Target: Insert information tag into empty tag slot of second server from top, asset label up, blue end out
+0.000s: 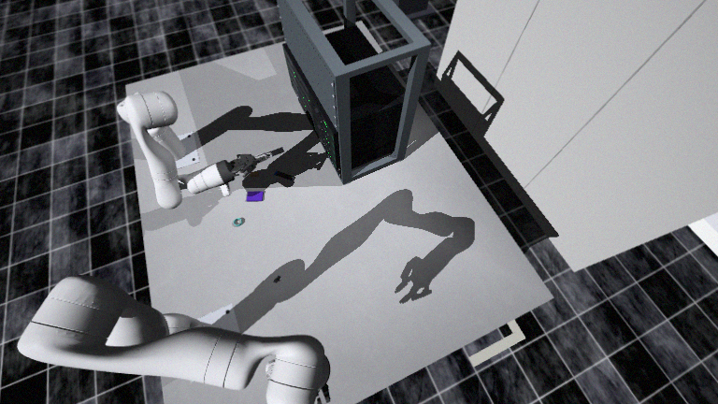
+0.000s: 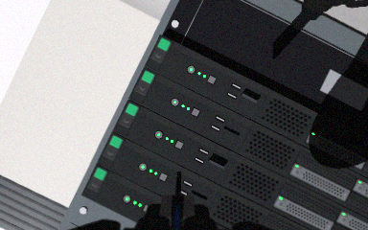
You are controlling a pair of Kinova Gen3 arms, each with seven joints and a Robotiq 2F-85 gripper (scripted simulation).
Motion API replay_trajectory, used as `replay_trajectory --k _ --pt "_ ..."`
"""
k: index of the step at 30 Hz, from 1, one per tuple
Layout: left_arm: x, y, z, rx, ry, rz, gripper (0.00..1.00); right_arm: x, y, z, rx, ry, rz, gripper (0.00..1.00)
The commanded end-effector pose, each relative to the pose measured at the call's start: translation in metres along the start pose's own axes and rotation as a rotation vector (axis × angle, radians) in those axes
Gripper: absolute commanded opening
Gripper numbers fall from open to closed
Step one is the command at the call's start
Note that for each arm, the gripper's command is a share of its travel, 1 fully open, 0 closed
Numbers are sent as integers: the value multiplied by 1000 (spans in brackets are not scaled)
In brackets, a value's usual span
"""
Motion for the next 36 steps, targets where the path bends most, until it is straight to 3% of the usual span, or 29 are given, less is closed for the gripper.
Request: replay_trajectory --k 1,36 --pt "2 -1 -2 2 1 -55 15 0 0 1 -1 -2 0 396" --pt "21 2 -35 2 1 -797 15 0 0 1 -1 -2 0 396"
Point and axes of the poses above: on each arm, the point where the finger pads meet when closed, its own z axis back along the fingers, its own y axis across the jaws, x = y × z, the point moved 4 cm from there along z, back along the fingers, and after that the axes turned 6 degrees about z, right-handed, at the moved point
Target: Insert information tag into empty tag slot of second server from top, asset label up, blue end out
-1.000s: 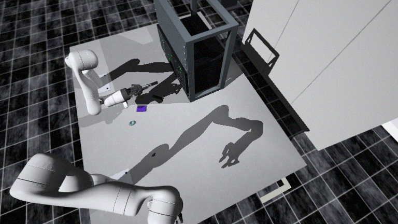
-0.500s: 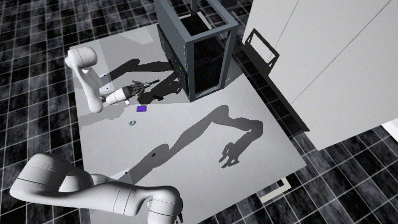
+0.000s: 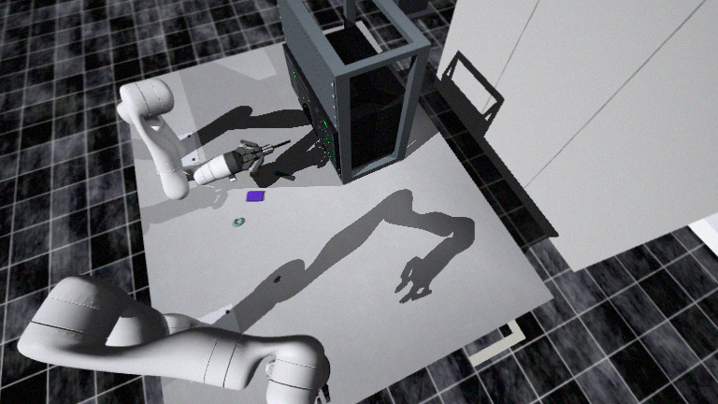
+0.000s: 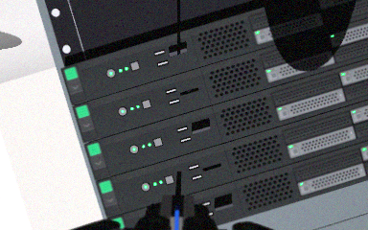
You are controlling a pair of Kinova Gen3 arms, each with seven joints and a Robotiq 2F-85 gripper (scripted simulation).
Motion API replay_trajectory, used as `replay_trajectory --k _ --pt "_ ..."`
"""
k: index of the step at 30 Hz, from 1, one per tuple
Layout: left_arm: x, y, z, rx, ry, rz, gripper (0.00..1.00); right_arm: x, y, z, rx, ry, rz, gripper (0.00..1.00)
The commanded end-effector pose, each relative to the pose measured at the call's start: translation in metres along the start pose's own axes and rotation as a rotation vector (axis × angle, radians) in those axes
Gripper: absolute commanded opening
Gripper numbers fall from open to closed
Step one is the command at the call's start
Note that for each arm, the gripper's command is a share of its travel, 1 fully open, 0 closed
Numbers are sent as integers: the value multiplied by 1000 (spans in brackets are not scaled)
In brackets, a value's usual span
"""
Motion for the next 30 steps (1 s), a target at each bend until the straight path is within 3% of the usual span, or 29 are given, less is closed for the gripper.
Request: replay_trajectory --k 1,30 --pt "2 1 -3 1 3 -68 15 0 0 1 -1 -2 0 396" --pt "9 16 -27 1 7 -658 15 0 0 1 -1 -2 0 396"
Point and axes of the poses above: on each arm, the point where the finger pads meet when closed, its own z axis back along the fingers, its own y axis across the jaws, x = y × z, the point moved 4 cm from there along z, back along the fingers, and after that the axes turned 6 degrees about z, right-handed, at the moved point
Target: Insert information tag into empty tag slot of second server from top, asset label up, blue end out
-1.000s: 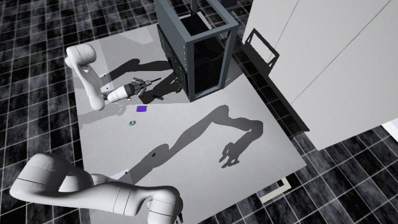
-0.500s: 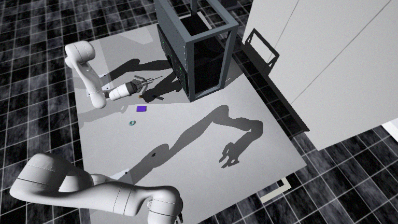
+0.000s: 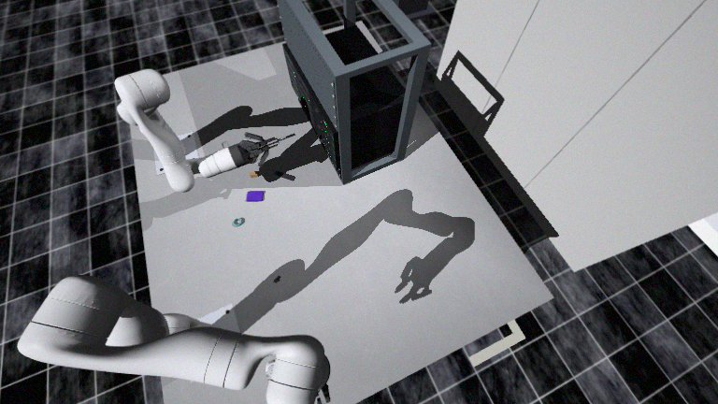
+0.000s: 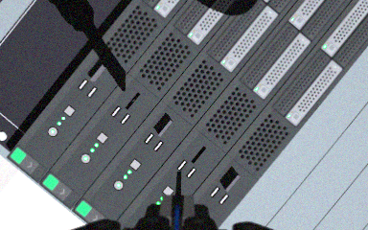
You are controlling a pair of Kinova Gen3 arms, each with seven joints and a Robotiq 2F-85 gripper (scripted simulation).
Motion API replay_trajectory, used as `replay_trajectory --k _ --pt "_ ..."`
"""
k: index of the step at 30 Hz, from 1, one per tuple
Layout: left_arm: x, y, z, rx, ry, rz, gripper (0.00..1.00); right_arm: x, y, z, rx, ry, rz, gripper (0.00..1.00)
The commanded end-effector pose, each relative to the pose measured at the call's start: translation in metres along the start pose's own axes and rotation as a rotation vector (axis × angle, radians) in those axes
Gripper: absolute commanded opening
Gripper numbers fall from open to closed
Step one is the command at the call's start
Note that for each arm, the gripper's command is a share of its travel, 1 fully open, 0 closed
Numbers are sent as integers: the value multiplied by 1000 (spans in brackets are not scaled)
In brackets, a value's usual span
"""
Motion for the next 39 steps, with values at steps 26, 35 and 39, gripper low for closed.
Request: replay_trajectory --k 26,35,39 --pt "-2 13 -17 -2 6 -433 15 0 0 1 -1 -2 0 396" --pt "-3 16 -21 -2 8 -541 15 0 0 1 -1 -2 0 396" --pt "-3 17 -21 -3 8 -561 15 0 0 1 -1 -2 0 396"
Point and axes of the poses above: on each arm, the point where the finger pads meet when closed, its own z axis back along the fingers, its own y axis across the jaws, x = y × z, the point moved 4 cm from there along z, back along the fingers, and after that the axes turned 6 degrees about z, right-handed, at the moved point
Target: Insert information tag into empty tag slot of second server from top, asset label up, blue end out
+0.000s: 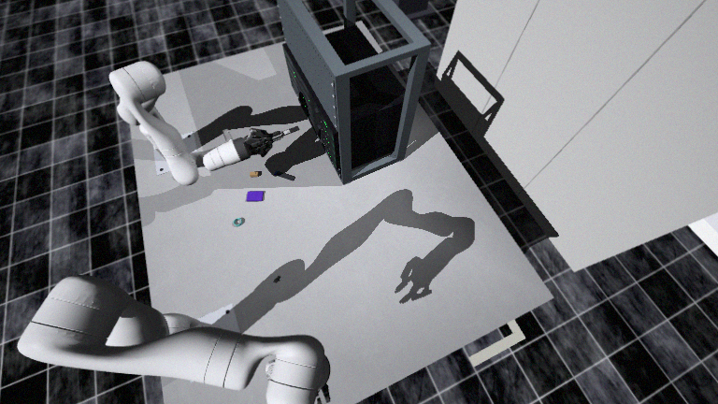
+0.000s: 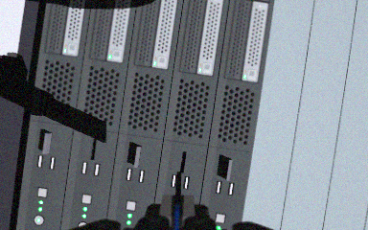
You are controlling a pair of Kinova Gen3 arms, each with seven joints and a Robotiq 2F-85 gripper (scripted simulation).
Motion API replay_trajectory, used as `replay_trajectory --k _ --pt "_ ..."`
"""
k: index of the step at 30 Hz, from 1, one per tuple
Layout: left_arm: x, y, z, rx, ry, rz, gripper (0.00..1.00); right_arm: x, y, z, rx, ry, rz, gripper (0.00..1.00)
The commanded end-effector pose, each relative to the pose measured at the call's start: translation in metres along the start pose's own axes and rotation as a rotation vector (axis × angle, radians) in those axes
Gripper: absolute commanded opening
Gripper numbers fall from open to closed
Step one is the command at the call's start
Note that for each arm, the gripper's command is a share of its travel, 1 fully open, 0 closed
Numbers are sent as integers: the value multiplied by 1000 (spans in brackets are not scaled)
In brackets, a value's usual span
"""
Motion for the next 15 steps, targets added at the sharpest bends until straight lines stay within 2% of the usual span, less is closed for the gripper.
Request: replay_trajectory --k 1,15 --pt "0 1 -1 1 1 -28 15 0 0 1 -1 -2 0 396" --pt "-2 3 -4 0 1 -109 15 0 0 1 -1 -2 0 396"
Point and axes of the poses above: on each arm, the point where the finger pads meet when closed, its own z axis back along the fingers, its own y axis across the jaws, x = y × z, the point moved 4 cm from there along z, back along the fingers, and after that the axes turned 6 degrees about z, right-handed, at the moved point
